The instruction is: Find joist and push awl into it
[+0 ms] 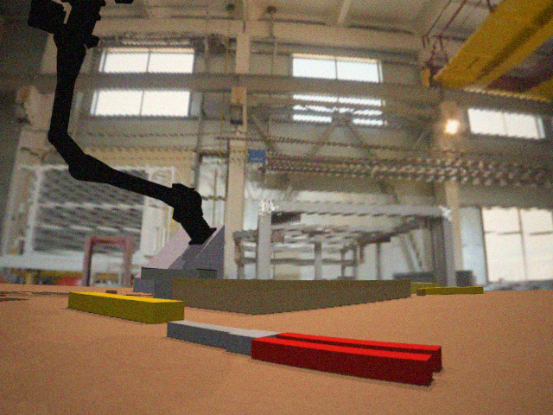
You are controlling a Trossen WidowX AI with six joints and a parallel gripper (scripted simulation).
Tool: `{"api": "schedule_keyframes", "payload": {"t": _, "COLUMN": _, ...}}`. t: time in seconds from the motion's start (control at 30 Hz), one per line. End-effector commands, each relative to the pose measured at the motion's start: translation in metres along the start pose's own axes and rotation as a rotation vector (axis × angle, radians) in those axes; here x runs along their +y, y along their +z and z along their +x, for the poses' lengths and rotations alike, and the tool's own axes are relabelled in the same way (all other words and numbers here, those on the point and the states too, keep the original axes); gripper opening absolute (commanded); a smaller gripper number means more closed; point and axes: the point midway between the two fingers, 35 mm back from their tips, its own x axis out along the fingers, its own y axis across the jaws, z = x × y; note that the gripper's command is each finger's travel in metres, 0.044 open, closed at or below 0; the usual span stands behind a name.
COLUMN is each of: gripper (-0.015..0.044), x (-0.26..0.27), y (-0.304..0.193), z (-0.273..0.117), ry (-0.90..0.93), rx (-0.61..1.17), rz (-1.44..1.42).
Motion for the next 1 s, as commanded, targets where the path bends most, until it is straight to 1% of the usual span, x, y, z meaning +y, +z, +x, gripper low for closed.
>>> {"api": "schedule_keyframes", "payload": {"t": 0.0, "gripper": 0.044, "x": -0.079, "y": -0.005, "z": 0.005, "ry": -0.263, "rx": -0.065, "rz": 0.058}}
{"api": "schedule_keyframes", "payload": {"t": 0.2, "gripper": 0.044, "x": -0.176, "y": 0.004, "z": -0.017, "ry": -0.577, "rx": -0.213, "rz": 0.13}}
{"api": "schedule_keyframes", "payload": {"t": 0.3, "gripper": 0.044, "x": -0.219, "y": 0.012, "z": -0.039, "ry": -0.721, "rx": -0.31, "rz": 0.164}}
{"api": "schedule_keyframes", "payload": {"t": 0.43, "gripper": 0.044, "x": -0.271, "y": 0.026, "z": -0.077, "ry": -0.899, "rx": -0.458, "rz": 0.206}}
{"api": "schedule_keyframes", "payload": {"t": 0.7, "gripper": 0.044, "x": -0.345, "y": 0.053, "z": -0.18, "ry": -1.205, "rx": -0.817, "rz": 0.273}}
{"api": "schedule_keyframes", "payload": {"t": 0.83, "gripper": 0.044, "x": -0.367, "y": 0.062, "z": -0.241, "ry": -1.334, "rx": -1.022, "rz": 0.295}}
{"api": "schedule_keyframes", "payload": {"t": 0.97, "gripper": 0.044, "x": -0.378, "y": 0.066, "z": -0.305, "ry": -1.446, "rx": -1.243, "rz": 0.308}}
